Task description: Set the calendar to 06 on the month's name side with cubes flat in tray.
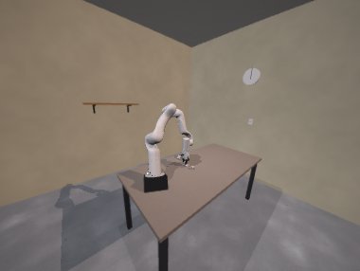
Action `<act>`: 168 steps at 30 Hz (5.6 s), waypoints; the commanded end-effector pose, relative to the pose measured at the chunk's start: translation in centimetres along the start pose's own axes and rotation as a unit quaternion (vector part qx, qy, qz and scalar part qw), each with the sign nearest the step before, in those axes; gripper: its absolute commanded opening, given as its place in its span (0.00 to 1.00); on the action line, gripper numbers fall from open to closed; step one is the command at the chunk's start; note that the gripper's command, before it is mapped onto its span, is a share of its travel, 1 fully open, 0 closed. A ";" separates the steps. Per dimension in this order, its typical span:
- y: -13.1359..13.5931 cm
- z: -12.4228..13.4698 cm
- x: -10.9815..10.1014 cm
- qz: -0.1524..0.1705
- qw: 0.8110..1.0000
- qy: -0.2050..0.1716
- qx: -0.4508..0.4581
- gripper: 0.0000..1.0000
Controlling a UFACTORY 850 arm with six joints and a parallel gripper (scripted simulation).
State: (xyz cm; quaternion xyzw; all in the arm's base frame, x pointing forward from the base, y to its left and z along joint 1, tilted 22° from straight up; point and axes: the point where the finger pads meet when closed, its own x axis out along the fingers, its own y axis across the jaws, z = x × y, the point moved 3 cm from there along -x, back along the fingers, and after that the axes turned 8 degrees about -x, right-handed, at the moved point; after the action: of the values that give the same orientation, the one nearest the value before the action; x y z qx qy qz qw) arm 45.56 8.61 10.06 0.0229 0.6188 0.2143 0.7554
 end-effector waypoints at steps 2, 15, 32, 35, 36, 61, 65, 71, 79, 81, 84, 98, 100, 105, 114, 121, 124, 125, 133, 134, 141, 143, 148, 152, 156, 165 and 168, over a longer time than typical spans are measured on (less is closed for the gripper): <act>0.0 0.1 0.0 0.000 1.000 -0.001 0.000 0.29; 0.0 0.1 0.0 0.000 1.000 -0.001 0.000 0.29; 0.0 0.1 -7.0 0.000 1.000 -0.001 0.000 0.29; 0.0 0.1 -8.9 0.000 1.000 -0.001 0.000 0.29; 0.0 0.1 -9.3 0.000 1.000 -0.001 0.000 0.29; 0.2 0.1 -10.0 0.000 0.999 -0.001 -0.045 0.29; 0.6 0.2 -10.0 -0.001 0.994 0.000 -0.110 0.29; 1.4 0.4 -9.9 -0.001 0.973 0.000 -0.232 0.29; 2.2 0.5 -9.8 -0.001 0.931 0.000 -0.364 0.29; 2.3 0.5 -9.8 -0.001 0.921 0.001 -0.389 0.29; 2.7 0.6 -9.8 -0.001 0.897 0.001 -0.441 0.29; 3.9 0.8 -9.7 -0.001 0.782 0.001 -0.623 0.29; 4.2 0.9 -9.6 -0.001 0.753 0.001 -0.658 0.29; 4.7 0.9 -9.6 -0.001 0.691 0.001 -0.723 0.29; 5.7 1.0 -9.5 0.000 0.572 0.001 -0.820 0.29; 6.3 1.1 -9.5 0.000 0.478 0.001 -0.878 0.29; 6.7 1.1 -9.4 0.000 0.417 0.001 -0.909 0.29; 6.8 1.2 -9.4 0.000 0.405 0.001 -0.914 0.29; 7.6 1.2 -9.4 0.000 0.285 0.001 -0.959 0.29; 7.7 1.2 -9.4 0.000 0.269 0.001 -0.963 0.29; 8.4 1.3 -9.3 0.000 0.156 0.001 -0.988 0.29; 8.7 1.3 -9.3 0.000 0.111 0.001 -0.994 0.29; 9.0 1.3 -9.3 0.000 0.058 0.001 -0.998 0.29; 9.2 1.3 -9.3 0.000 0.017 0.001 -1.000 0.29; 9.3 1.3 -9.3 0.000 0.002 0.001 -1.000 0.29; 9.3 1.3 -9.3 0.000 0.000 0.001 -1.000 0.29; 9.3 1.3 -9.3 0.000 0.000 0.001 -1.000 0.29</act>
State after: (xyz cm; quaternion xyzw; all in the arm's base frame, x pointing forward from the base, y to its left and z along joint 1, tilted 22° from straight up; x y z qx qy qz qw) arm 42.64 14.11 21.65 -0.7552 -0.2136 0.6193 0.0226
